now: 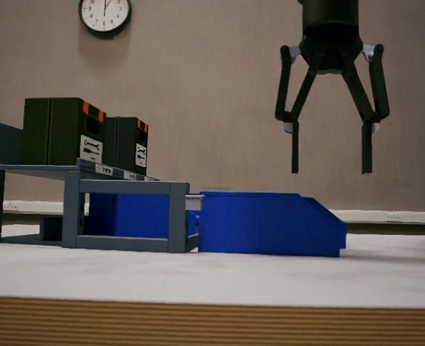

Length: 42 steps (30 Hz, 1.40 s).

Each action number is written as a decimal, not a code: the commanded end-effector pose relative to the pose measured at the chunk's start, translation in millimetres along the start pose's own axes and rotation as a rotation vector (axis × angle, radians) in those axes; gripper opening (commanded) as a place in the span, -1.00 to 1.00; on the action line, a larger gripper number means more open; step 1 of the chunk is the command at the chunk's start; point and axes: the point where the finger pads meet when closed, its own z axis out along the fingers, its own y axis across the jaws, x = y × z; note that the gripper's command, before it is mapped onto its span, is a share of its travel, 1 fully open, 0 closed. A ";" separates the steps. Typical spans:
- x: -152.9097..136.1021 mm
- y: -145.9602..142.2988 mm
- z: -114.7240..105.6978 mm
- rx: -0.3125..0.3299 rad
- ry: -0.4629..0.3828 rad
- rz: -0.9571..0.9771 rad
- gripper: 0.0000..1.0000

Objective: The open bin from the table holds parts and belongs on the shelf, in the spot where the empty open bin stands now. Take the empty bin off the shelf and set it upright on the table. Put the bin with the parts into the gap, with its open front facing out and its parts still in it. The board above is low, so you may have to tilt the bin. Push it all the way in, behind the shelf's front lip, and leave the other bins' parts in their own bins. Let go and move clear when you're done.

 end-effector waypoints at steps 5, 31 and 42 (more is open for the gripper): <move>0.1 -0.6 -6.2 0.001 0.000 0.000 0.23; 0.1 -0.5 -7.9 0.001 0.000 0.000 -0.80; 0.1 -0.5 -7.9 0.001 0.000 0.000 -0.80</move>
